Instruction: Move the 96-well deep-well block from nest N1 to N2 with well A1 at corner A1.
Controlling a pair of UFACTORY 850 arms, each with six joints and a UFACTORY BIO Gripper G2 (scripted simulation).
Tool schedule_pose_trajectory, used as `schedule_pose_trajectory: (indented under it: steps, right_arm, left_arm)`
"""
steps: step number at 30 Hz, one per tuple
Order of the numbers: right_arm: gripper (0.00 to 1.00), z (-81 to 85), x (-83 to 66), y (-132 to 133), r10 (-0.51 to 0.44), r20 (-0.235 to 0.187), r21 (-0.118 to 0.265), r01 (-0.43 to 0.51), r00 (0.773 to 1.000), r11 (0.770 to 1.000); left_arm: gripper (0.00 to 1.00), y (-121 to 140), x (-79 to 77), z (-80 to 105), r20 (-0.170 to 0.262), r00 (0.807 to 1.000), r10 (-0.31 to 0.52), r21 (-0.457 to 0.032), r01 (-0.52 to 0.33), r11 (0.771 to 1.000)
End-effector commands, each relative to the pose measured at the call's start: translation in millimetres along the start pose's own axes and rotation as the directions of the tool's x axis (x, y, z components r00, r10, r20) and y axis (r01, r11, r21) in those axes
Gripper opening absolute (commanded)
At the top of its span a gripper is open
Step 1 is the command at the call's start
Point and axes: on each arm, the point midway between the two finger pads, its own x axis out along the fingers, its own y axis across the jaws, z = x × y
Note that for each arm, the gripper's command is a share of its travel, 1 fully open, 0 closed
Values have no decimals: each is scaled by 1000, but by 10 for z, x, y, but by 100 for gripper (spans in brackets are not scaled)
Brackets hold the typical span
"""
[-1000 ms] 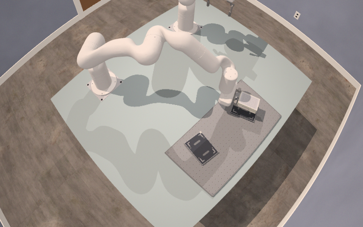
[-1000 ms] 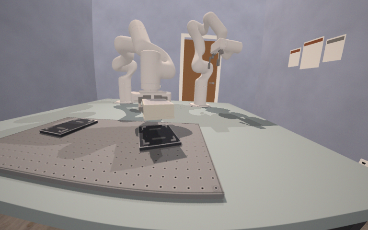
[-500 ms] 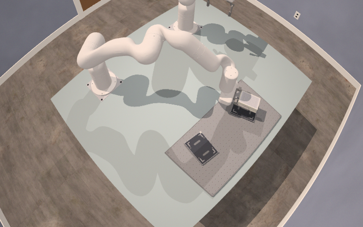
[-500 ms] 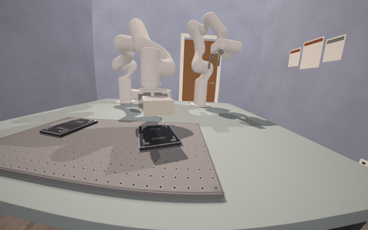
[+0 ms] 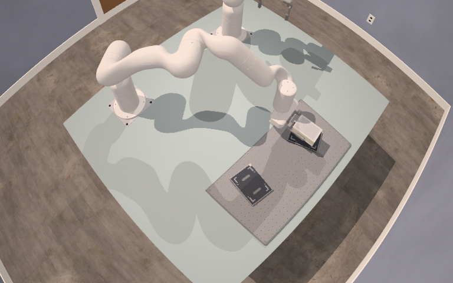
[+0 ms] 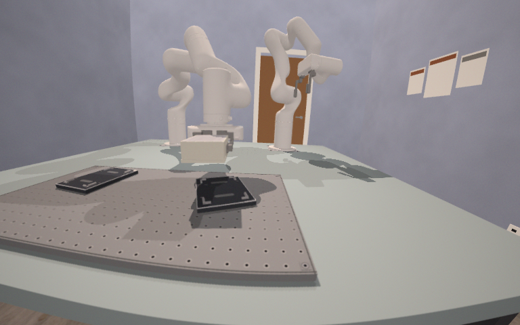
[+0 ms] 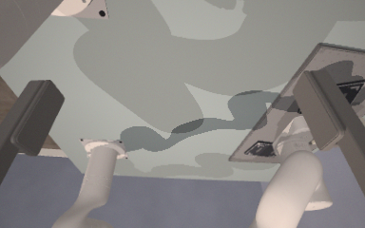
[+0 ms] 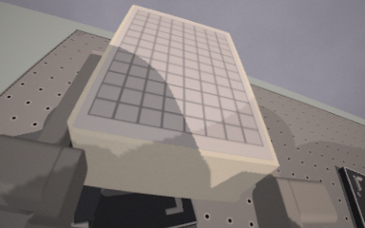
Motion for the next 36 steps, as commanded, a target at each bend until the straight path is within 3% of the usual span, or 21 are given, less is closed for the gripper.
schedule_pose_trajectory:
  steps: [1,5,36]
  right_arm:
    - [0,24,-11,-127,-140,9,-7,140,990,990]
    - [0,25,-37,-258,-247,9,-6,247,969,969]
    - [0,30,-210,-1141,-247,9,-6,247,969,969]
  left_arm:
    - [100,-4,-5,2,0,1000,-1,0,1,1000]
    - [100,-4,-5,2,0,1000,-1,0,1,1000]
    - [100,-4,-5,2,0,1000,-1,0,1,1000]
